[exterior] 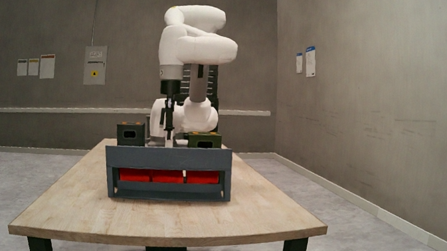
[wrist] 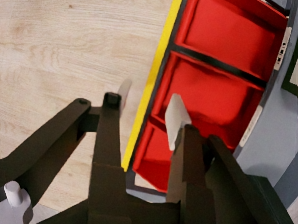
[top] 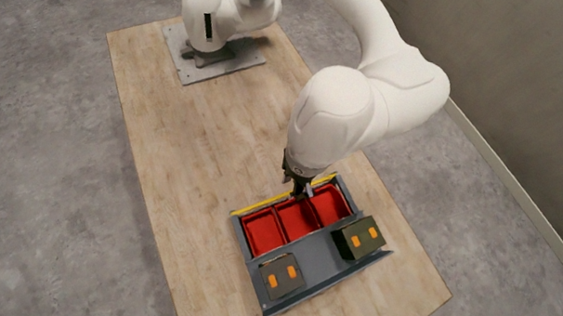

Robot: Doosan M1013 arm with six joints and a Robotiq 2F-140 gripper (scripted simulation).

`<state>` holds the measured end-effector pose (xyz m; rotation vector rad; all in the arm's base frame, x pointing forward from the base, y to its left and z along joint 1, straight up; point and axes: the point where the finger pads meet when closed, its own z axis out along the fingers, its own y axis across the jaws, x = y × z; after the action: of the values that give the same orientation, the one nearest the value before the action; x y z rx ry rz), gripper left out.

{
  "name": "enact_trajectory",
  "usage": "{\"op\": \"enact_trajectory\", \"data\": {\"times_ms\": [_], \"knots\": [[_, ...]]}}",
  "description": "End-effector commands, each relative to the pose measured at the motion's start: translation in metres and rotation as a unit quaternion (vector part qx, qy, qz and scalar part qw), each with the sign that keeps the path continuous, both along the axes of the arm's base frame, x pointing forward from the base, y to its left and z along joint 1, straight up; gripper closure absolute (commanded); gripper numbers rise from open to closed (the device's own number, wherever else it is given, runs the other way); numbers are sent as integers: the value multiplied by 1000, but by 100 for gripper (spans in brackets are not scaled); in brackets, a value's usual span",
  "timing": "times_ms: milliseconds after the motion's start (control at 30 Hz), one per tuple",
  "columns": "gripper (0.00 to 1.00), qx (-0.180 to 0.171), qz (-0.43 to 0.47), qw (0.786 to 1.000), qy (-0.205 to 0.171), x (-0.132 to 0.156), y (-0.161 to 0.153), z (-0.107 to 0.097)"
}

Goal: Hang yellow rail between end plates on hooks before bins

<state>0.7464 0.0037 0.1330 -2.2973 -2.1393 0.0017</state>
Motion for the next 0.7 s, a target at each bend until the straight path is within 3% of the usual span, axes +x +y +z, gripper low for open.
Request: {"op": "enact_trajectory", "data": {"times_ms": [0, 233, 400, 667], "knots": [[63, 0, 0, 1000, 0, 0, 0, 1], [63, 0, 0, 1000, 0, 0, 0, 1], [63, 0, 0, 1000, 0, 0, 0, 41], [63, 0, 0, 1000, 0, 0, 0, 41]]}}
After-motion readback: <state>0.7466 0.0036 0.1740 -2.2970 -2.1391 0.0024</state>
